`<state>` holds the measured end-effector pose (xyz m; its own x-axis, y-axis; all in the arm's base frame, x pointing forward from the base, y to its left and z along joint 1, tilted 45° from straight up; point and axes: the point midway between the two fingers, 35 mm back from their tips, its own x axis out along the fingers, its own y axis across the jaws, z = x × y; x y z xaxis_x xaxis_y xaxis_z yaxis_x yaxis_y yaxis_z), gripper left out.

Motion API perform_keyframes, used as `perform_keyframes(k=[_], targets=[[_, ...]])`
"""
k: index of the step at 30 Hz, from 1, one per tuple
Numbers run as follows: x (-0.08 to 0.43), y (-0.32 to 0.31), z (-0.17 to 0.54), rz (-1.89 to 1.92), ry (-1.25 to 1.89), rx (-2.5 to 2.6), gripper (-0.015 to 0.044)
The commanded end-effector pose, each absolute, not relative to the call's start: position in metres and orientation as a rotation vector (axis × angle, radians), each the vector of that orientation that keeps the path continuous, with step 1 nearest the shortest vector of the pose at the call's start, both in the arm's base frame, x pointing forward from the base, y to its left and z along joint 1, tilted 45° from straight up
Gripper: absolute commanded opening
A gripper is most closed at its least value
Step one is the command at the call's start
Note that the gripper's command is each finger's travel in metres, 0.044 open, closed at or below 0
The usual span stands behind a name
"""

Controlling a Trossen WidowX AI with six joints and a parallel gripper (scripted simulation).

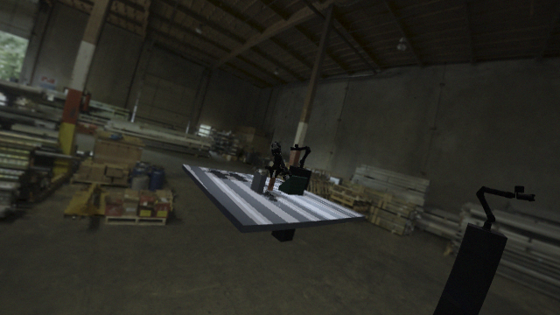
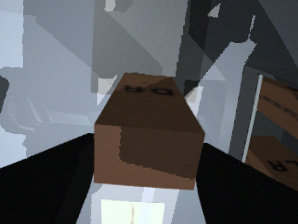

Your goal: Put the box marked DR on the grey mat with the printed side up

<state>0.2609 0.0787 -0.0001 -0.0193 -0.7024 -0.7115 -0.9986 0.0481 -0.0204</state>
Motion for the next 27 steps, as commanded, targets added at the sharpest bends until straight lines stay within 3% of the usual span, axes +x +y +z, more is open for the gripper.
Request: perform_keyframes(k=[1, 16, 19, 27], targets=[[0.258, 0.082, -0.002, 0.69, 1.775, -1.705, 0.0158], [0.258, 0.071, -0.013, 0.69, 1.775, -1.706, 0.0158], [0.257, 0.072, -0.013, 0.69, 1.779, -1.699, 0.0237], [0.257, 0.072, -0.013, 0.69, 1.779, -1.699, 0.0242]])
